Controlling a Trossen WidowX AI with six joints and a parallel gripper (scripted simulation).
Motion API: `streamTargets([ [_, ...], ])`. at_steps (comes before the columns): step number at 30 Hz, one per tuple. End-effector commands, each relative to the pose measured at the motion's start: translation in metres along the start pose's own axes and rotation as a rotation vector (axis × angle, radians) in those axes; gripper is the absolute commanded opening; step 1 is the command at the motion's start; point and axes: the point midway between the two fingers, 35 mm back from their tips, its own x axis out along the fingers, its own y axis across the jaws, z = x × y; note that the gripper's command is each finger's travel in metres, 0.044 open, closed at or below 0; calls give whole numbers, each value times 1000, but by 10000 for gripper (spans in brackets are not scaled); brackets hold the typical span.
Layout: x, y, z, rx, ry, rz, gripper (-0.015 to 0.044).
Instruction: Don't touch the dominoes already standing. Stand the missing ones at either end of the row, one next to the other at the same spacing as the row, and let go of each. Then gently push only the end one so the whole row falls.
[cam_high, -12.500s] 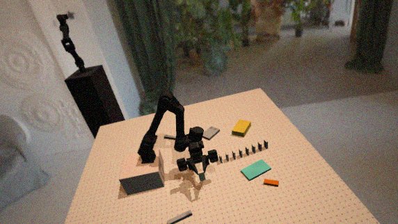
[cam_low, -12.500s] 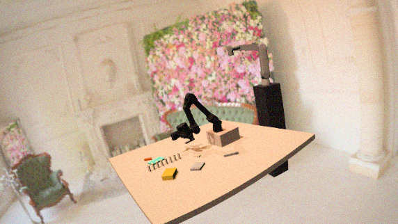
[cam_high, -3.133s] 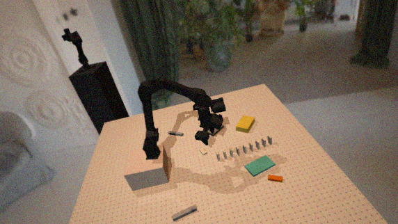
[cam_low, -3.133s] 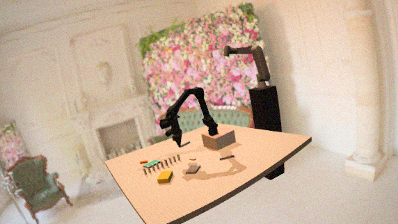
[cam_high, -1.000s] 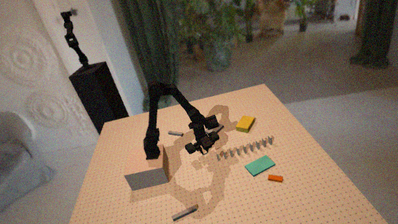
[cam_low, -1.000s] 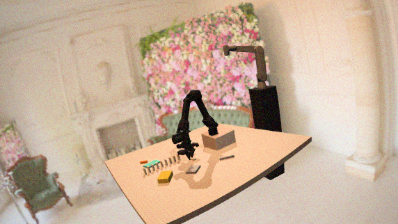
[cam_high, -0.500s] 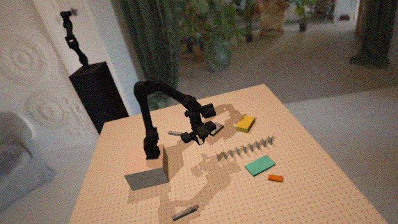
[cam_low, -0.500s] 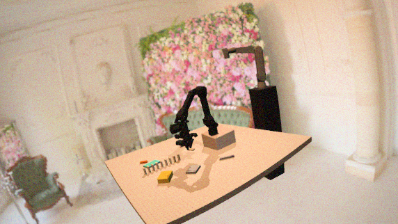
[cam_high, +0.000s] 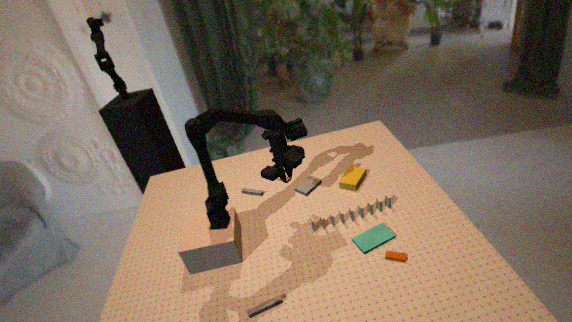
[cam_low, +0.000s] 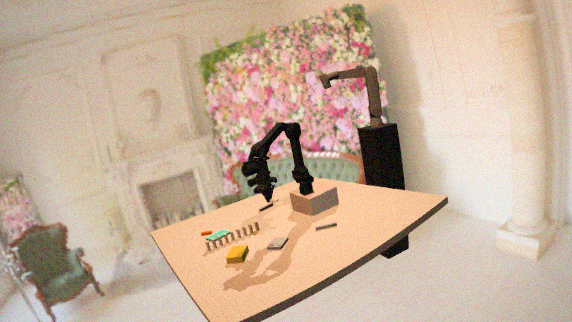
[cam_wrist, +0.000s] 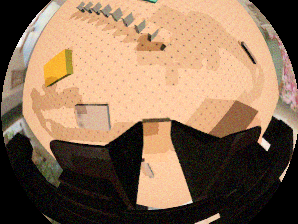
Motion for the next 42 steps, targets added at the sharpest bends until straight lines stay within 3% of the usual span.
streamTargets([
  [1, 4, 36, -24, -318, 11, -7, 107],
  [9, 6, 40, -25, -348, -3, -4, 107],
  [25, 54, 87, -6, -547, -358, 61, 107],
  [42, 78, 122, -5, -660, -729, 133, 107],
])
